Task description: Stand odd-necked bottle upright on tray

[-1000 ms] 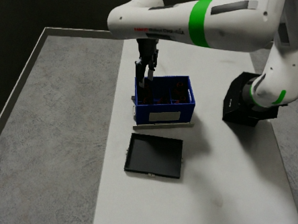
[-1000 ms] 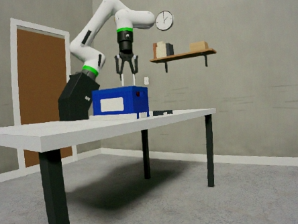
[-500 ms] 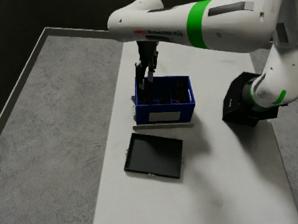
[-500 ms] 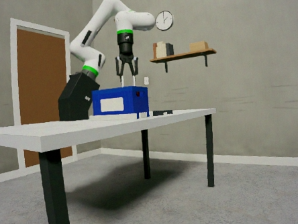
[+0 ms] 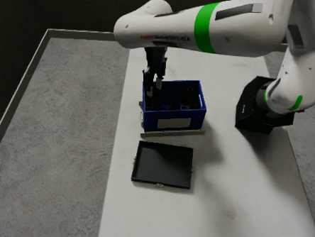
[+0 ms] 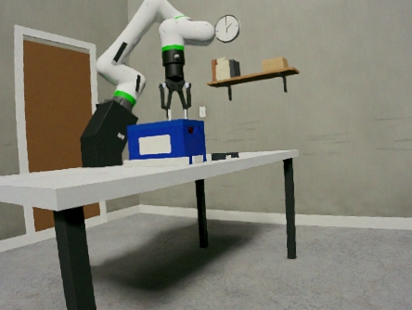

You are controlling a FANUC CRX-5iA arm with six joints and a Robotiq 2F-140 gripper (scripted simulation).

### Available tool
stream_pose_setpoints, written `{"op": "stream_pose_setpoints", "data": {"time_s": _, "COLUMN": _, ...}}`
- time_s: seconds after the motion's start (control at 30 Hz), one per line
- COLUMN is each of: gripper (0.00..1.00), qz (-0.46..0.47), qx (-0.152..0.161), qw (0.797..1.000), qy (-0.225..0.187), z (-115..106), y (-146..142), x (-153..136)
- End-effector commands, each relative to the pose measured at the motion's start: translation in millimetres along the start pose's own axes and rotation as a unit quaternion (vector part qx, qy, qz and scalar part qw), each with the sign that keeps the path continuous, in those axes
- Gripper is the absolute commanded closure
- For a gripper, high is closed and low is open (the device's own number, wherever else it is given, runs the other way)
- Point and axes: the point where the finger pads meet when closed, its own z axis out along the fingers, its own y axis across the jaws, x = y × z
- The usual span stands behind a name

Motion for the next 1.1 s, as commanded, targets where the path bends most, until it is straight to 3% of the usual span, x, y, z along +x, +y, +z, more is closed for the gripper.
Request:
{"op": "stream_pose_setpoints", "data": {"time_s": 0.0, "gripper": 0.56, "qz": 0.000, "qx": 0.000, "qw": 1.000, "qy": -0.001, "z": 1, "y": 0, "x": -1}}
{"op": "stream_pose_setpoints", "data": {"time_s": 1.07, "gripper": 0.56, "qz": 0.000, "qx": 0.000, "qw": 1.000, "qy": -0.001, "z": 11, "y": 0, "x": -1}}
